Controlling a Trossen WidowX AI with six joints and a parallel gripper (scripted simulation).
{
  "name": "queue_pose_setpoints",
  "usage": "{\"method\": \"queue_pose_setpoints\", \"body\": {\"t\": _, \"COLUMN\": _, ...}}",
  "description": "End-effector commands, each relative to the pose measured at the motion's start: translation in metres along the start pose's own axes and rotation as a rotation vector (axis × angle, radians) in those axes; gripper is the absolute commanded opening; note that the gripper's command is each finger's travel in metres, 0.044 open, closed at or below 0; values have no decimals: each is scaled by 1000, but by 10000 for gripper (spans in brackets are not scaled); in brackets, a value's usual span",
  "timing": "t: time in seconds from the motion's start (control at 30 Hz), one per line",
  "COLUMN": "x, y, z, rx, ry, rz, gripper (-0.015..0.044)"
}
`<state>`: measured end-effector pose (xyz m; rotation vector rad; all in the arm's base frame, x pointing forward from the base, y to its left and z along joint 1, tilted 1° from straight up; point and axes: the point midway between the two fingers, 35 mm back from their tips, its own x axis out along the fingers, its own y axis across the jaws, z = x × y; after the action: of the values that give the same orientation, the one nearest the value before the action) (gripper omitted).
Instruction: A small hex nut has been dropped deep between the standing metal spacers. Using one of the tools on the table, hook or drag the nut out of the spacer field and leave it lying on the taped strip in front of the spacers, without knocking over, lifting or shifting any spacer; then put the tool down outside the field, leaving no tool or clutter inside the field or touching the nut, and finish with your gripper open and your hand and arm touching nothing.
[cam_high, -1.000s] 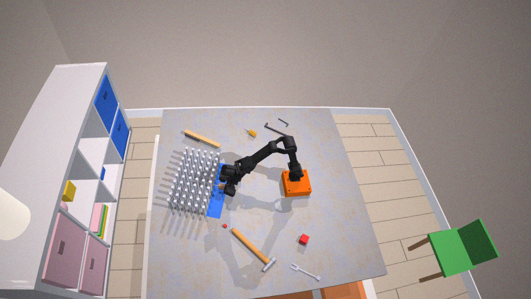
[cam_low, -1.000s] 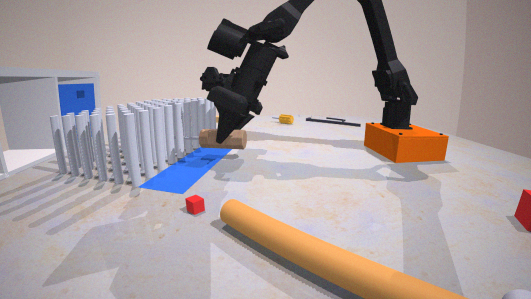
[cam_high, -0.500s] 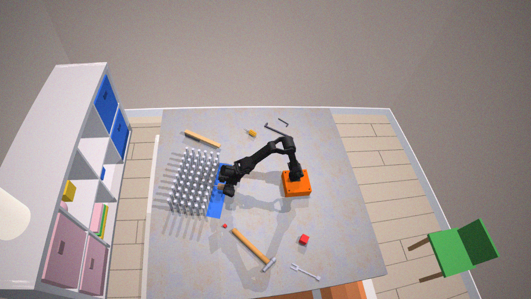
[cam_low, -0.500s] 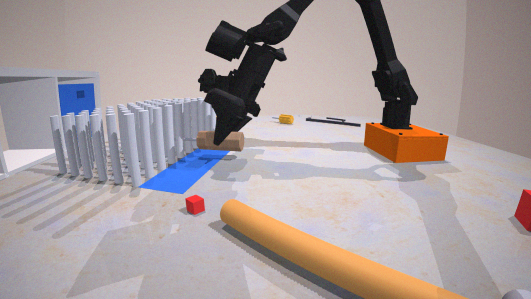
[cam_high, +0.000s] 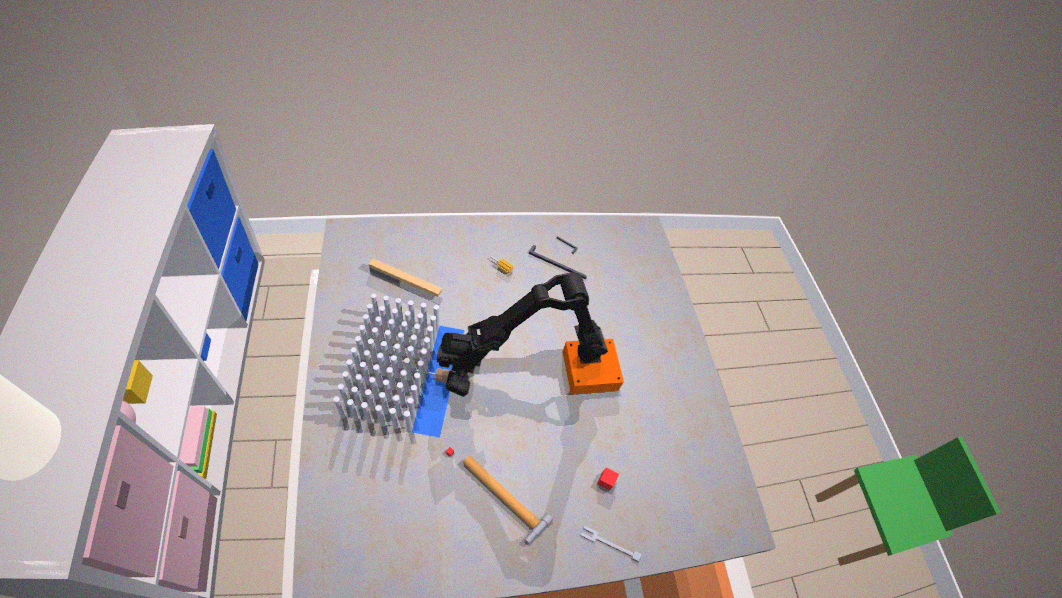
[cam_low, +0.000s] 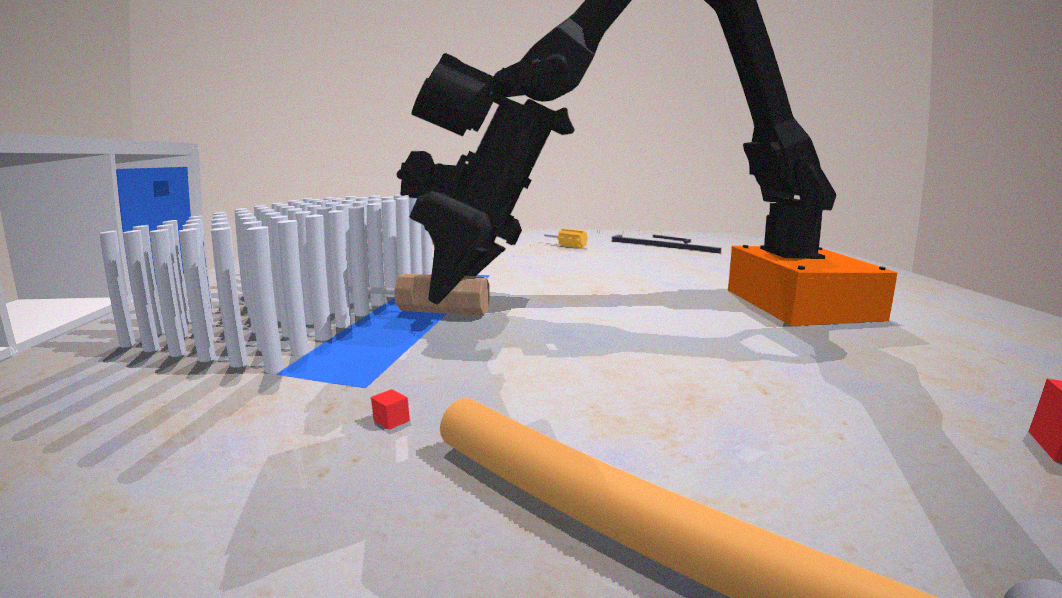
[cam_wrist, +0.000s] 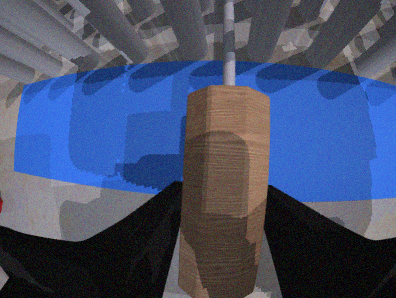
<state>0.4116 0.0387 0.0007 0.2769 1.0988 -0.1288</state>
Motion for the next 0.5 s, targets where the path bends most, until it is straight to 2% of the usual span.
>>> {"method": "queue_pose_setpoints", "body": {"t": 0.0, "x": 0, "y": 1, "z": -1, "rx": -4, "ry": -3, "rz": 4, "gripper": 0}}
{"method": "queue_pose_setpoints", "body": {"t": 0.47, "x": -3, "y": 0, "z": -8, "rx": -2, "ry": -2, "rz": 3, "gripper": 0}}
